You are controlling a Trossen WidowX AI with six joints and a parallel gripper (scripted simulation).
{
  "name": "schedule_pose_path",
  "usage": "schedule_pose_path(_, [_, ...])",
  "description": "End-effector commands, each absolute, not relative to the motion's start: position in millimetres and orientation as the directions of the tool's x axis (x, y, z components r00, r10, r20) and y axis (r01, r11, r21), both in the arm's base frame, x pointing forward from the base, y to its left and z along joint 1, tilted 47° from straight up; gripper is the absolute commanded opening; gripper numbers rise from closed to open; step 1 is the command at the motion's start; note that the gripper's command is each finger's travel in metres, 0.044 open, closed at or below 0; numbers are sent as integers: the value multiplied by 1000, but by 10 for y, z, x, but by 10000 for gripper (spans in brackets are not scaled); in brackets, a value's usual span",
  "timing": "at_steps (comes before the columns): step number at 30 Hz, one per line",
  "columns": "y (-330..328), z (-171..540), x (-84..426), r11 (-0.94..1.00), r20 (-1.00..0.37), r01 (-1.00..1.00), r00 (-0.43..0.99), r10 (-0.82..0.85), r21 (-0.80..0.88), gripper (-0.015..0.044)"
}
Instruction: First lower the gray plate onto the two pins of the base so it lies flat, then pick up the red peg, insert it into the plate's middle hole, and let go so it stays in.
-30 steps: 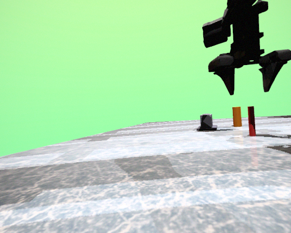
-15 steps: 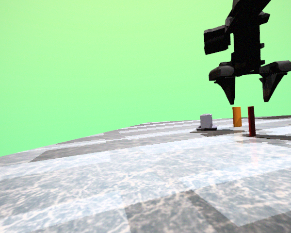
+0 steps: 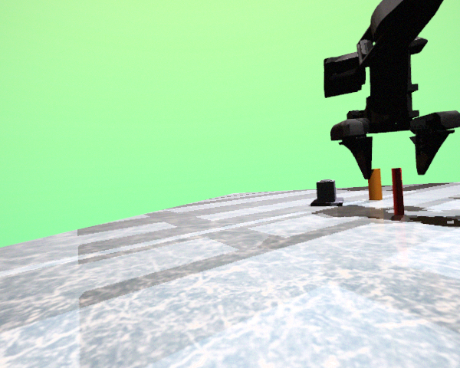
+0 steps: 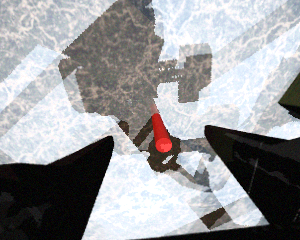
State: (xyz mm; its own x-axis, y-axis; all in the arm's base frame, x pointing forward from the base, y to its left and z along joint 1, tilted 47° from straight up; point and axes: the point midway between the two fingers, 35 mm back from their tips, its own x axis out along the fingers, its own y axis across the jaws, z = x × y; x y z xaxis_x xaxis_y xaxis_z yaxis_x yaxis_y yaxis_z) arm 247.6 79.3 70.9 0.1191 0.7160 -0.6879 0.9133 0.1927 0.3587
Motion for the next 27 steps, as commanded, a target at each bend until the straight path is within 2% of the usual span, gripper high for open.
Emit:
schedule_pose_path(1, [851,657,2471,189,-684,916,116,720,354,440])
schedule_pose_path(13, [977,555,2473,188,-681,916,116,723,355,440])
schedule_pose_path(27, [977,555,2473,188,-681,916,116,723,355,72])
